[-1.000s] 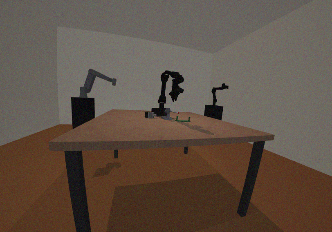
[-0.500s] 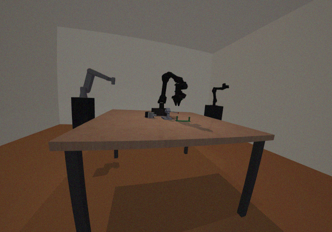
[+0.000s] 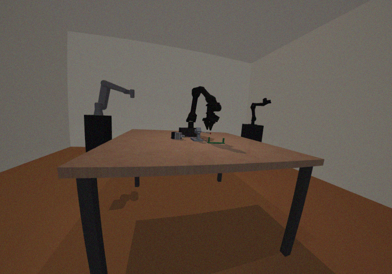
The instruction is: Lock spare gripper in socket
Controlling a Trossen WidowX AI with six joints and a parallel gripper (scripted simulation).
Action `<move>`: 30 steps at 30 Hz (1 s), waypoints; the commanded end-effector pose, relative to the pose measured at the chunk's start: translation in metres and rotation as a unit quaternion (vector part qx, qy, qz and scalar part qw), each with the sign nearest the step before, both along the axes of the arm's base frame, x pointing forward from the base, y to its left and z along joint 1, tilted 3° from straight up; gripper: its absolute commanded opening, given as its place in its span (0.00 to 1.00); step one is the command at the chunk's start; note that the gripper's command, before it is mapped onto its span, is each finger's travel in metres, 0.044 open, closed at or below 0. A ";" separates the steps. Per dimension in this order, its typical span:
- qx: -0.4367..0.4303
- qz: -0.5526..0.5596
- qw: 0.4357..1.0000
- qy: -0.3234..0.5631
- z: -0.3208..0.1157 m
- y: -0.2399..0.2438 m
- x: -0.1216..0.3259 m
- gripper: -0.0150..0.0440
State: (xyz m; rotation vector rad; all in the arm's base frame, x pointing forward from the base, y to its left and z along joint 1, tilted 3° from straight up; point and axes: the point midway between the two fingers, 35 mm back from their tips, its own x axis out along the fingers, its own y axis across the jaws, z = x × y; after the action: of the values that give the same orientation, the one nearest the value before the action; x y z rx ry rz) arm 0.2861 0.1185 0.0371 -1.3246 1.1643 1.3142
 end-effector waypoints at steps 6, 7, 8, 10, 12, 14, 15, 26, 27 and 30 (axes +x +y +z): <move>0.000 -0.002 1.000 0.004 -0.018 -0.001 -0.002 0.76; 0.000 -0.002 1.000 0.004 -0.019 -0.001 -0.002 0.76; 0.000 -0.002 1.000 0.004 -0.021 -0.001 -0.002 0.76; 0.000 -0.002 1.000 0.004 -0.024 -0.002 -0.002 0.76; 0.000 -0.002 1.000 0.004 -0.028 -0.002 -0.002 0.76; 0.000 -0.002 1.000 0.004 -0.031 -0.002 -0.002 0.76; 0.000 -0.002 1.000 0.004 -0.033 -0.002 -0.003 0.76; -0.001 -0.002 1.000 0.005 -0.050 -0.004 -0.004 0.76; -0.001 -0.002 1.000 0.005 -0.051 -0.004 -0.004 0.76; -0.001 -0.002 1.000 0.005 -0.051 -0.004 -0.004 0.76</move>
State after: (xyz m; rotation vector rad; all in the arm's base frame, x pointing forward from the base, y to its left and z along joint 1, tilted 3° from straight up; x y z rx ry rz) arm 0.2833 0.1148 -0.0105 -1.3180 1.1727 1.3116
